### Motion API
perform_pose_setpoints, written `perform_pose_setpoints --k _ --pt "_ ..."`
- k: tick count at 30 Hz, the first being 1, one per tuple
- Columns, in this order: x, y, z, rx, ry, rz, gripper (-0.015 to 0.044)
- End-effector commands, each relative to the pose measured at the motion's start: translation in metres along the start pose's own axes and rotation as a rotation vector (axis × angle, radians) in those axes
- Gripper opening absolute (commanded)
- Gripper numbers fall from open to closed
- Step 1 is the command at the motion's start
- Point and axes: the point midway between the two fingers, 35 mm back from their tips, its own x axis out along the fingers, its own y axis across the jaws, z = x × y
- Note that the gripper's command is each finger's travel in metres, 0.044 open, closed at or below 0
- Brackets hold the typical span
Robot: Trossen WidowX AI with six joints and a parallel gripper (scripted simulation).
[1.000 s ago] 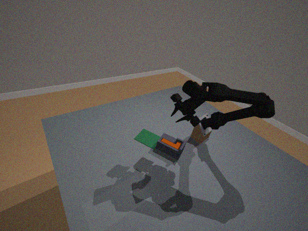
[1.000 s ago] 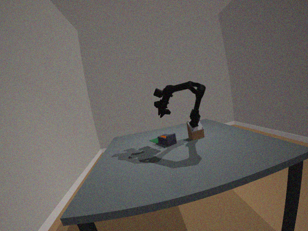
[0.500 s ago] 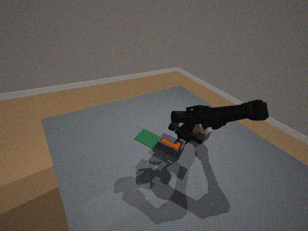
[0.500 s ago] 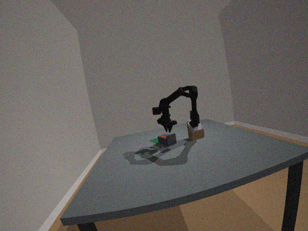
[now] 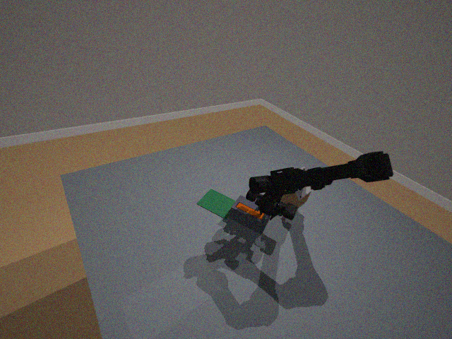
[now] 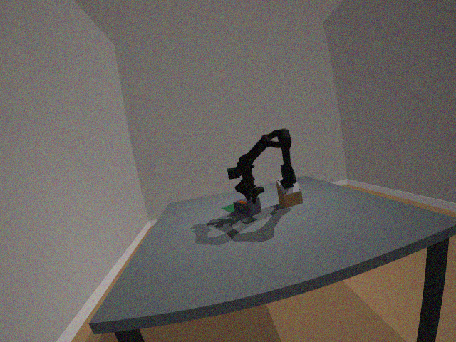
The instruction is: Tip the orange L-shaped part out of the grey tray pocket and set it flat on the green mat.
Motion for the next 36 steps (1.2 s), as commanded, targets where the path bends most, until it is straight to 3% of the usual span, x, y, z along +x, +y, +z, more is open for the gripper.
perform_pose_setpoints --k 1,16,36 --pt "0.007 0.001 -0.003 0.011 0.004 0.008 0.0180" --pt "0.029 0.002 -0.004 0.011 0.003 0.010 0.0180" --pt "0.028 0.002 -0.001 0.003 -0.002 0.010 0.0180"
